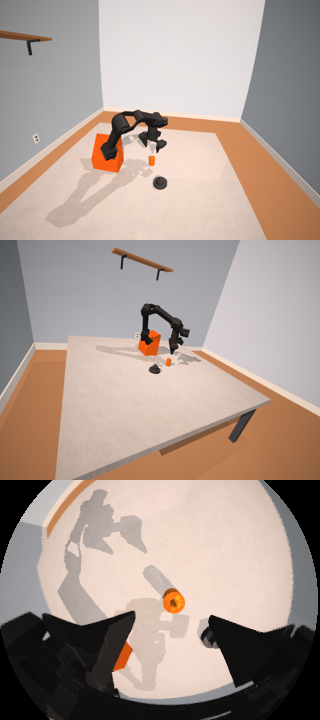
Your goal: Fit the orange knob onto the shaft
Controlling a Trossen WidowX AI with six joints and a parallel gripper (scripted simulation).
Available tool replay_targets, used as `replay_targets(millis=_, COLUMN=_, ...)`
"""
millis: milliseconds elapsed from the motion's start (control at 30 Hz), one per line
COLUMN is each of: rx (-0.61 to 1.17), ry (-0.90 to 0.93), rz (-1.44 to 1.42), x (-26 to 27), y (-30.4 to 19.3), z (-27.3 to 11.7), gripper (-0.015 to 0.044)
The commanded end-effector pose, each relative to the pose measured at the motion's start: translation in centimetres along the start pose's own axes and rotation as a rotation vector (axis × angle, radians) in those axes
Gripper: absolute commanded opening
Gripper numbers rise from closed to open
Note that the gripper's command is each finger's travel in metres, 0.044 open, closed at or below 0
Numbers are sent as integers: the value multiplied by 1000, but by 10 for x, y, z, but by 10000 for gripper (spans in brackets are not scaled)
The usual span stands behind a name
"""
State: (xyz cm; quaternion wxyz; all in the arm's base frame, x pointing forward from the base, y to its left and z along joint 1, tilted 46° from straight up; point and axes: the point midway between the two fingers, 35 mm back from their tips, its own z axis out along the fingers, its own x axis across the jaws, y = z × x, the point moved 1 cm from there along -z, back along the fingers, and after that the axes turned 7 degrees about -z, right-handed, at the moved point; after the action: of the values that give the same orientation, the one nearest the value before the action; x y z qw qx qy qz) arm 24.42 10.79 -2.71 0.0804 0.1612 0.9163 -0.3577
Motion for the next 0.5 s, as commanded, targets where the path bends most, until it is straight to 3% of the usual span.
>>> replay_targets(millis=0, rx=29, ry=-32, rz=9, x=-4, y=-1, z=-6, gripper=440)
replay_targets(millis=200, rx=28, ry=-33, rz=76, x=-4, y=-1, z=-6, gripper=440)
replay_targets(millis=467, rx=14, ry=-43, rz=864, x=-4, y=-1, z=-4, gripper=440)
